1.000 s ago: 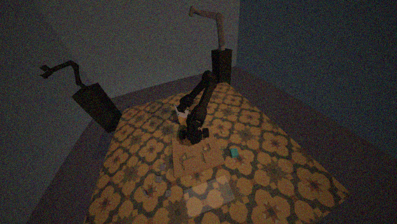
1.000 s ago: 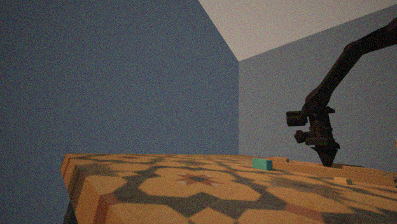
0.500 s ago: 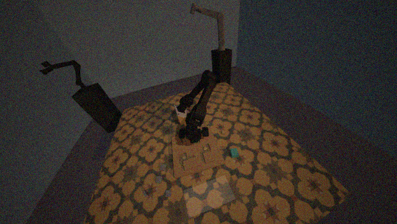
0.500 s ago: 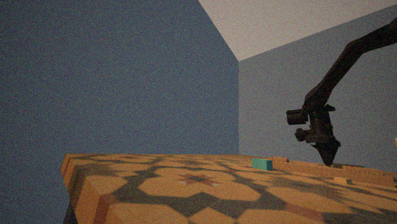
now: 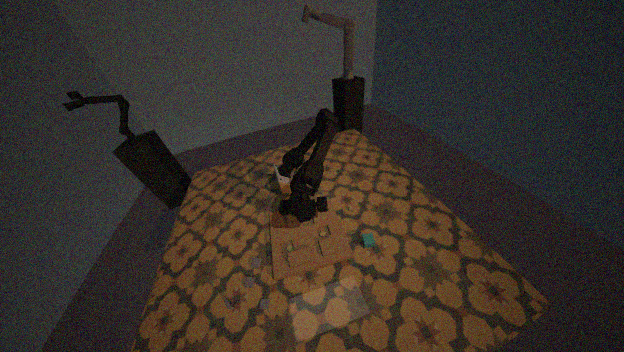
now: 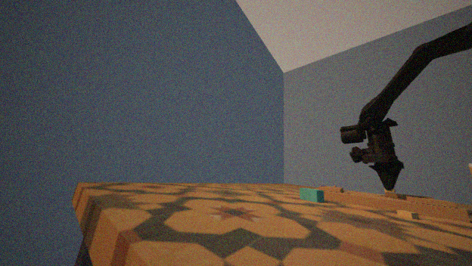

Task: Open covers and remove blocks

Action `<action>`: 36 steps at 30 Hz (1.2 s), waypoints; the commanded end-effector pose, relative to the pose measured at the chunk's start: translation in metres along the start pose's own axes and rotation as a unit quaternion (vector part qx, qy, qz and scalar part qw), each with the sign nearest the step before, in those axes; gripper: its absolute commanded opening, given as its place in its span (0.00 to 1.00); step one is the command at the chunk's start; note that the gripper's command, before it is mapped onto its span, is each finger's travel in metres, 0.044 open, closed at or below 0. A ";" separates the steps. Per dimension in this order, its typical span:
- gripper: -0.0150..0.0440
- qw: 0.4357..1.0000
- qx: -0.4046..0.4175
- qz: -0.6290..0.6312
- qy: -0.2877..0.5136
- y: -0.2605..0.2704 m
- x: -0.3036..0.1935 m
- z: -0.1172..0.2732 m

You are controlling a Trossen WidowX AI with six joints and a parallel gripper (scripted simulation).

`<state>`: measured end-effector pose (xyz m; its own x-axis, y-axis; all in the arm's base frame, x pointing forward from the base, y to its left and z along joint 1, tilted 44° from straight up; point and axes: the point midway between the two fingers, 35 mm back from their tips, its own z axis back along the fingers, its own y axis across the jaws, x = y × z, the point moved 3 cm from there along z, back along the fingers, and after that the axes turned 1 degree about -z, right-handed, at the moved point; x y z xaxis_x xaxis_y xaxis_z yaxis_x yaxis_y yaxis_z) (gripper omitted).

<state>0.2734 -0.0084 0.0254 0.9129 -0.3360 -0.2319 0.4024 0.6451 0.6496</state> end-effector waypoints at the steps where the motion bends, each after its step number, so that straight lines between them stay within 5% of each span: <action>1: 0.39 1.000 -0.001 0.004 -0.003 0.001 0.002 0.006; 36: 0.39 1.000 -0.005 0.002 -0.004 0.013 -0.001 0.067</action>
<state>0.2692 -0.0499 0.0749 0.9116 -0.3396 -0.2315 0.4050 0.6461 0.6469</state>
